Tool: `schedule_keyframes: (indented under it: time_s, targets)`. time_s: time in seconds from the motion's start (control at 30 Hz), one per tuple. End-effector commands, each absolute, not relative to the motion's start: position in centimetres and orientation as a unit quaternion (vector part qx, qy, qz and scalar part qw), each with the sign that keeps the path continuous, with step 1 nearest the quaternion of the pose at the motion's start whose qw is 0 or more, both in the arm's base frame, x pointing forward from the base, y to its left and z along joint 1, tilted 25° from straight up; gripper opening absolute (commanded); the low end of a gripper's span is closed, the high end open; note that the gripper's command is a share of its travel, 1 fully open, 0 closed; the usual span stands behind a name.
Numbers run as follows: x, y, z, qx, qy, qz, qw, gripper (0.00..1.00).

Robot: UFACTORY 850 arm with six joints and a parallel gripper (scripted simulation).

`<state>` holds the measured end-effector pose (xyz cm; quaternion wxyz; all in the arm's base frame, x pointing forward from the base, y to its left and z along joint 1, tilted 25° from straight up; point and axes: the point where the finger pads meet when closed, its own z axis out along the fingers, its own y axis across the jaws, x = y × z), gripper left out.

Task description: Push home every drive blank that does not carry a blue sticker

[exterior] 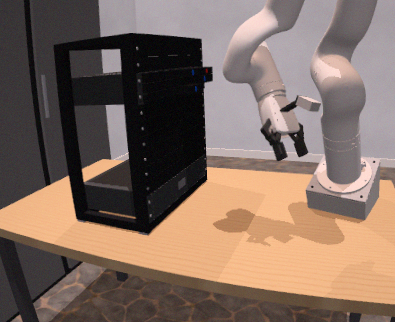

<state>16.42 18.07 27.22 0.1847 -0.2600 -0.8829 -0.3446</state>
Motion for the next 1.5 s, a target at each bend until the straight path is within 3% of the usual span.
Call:
schedule_keyframes:
  time_s: [0.0,1.47]
  targets:
    - [17.1,18.1,27.6,-0.331,-0.848,-0.356,0.210,1.00]
    - [26.9,13.7,31.5,-0.730,-0.337,-0.432,0.408,1.00]
